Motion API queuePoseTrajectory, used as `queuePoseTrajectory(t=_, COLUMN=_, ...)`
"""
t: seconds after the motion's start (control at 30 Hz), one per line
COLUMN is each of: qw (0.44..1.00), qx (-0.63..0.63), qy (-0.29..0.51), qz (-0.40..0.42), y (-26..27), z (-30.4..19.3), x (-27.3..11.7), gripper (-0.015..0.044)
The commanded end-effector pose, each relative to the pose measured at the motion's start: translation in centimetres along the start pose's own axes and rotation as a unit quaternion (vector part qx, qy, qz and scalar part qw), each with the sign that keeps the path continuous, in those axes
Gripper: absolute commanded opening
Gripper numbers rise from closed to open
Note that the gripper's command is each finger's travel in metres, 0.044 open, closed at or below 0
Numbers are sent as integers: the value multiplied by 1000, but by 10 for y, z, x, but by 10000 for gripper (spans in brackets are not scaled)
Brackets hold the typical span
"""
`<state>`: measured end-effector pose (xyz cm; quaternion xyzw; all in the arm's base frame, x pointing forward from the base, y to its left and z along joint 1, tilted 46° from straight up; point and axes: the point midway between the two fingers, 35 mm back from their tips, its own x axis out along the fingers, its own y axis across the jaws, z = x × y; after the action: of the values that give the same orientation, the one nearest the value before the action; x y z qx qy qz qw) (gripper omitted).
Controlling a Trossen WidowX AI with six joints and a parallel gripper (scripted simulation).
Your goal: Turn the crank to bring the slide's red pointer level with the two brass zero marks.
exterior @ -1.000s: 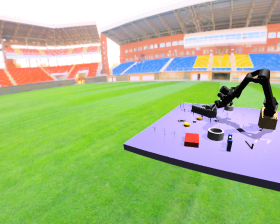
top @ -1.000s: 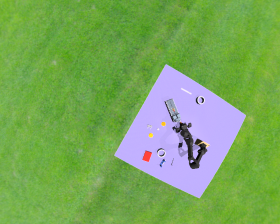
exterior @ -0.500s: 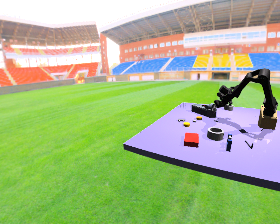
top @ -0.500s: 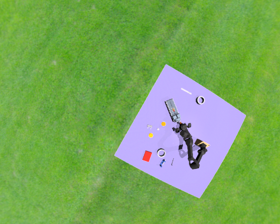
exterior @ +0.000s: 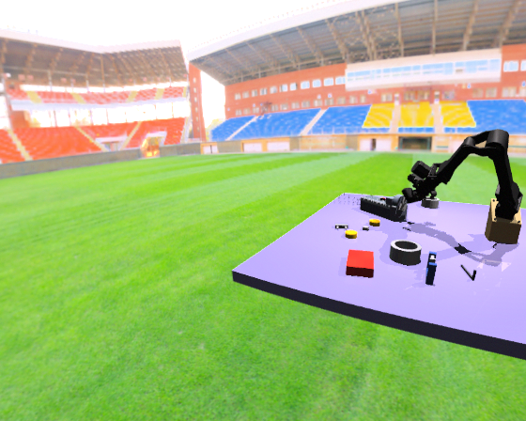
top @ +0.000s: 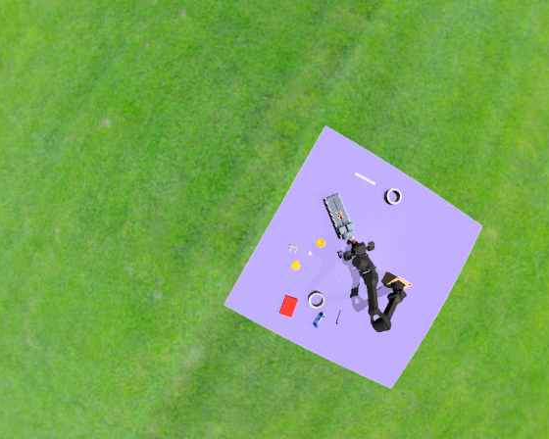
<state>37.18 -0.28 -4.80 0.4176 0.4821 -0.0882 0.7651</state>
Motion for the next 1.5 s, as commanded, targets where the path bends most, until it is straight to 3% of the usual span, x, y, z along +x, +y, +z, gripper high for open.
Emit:
queuePoseTrajectory(t=0.0, qw=1000, qx=-5, qy=-3, qz=10, y=9, z=2, x=-2, gripper=0)
queuePoseTrajectory(t=1.47, qw=1000, qx=-5, qy=-3, qz=10, y=15, z=1, x=-1, gripper=0)
